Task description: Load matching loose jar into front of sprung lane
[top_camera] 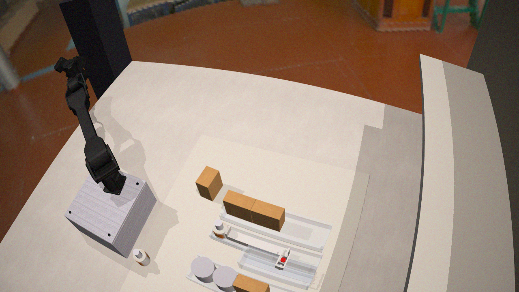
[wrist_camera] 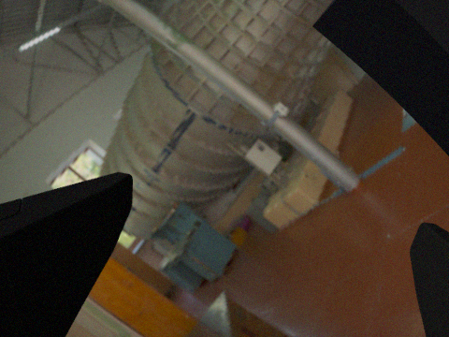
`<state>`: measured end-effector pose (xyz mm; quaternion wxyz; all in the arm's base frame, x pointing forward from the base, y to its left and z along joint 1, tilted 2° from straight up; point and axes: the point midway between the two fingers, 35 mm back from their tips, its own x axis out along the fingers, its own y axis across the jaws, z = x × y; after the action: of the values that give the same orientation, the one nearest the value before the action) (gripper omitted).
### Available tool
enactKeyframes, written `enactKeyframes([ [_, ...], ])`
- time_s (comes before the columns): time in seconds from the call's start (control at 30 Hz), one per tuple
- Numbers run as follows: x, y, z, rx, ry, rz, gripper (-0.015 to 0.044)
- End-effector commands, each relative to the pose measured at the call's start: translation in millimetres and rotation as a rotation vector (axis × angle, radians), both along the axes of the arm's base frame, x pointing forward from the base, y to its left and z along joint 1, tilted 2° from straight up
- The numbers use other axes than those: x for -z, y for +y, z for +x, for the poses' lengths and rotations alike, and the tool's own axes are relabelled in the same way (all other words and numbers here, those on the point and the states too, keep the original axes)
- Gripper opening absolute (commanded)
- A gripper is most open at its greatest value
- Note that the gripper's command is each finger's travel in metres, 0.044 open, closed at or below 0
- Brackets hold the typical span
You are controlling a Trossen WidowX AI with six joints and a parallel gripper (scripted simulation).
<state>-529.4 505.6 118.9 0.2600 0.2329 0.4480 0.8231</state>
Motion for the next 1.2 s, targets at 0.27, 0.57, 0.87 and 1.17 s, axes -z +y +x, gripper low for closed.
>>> enactKeyframes([
  [0.27,2,77,93,0.178,-0.125,-0.004,0.0440],
  [0.57,6,149,234,0.402,-0.304,-0.034,0.0440],
  [0.87,11,183,397,0.612,-0.472,-0.111,0.0440],
  [1.17,11,174,549,0.783,-0.651,-0.205,0.0440],
])
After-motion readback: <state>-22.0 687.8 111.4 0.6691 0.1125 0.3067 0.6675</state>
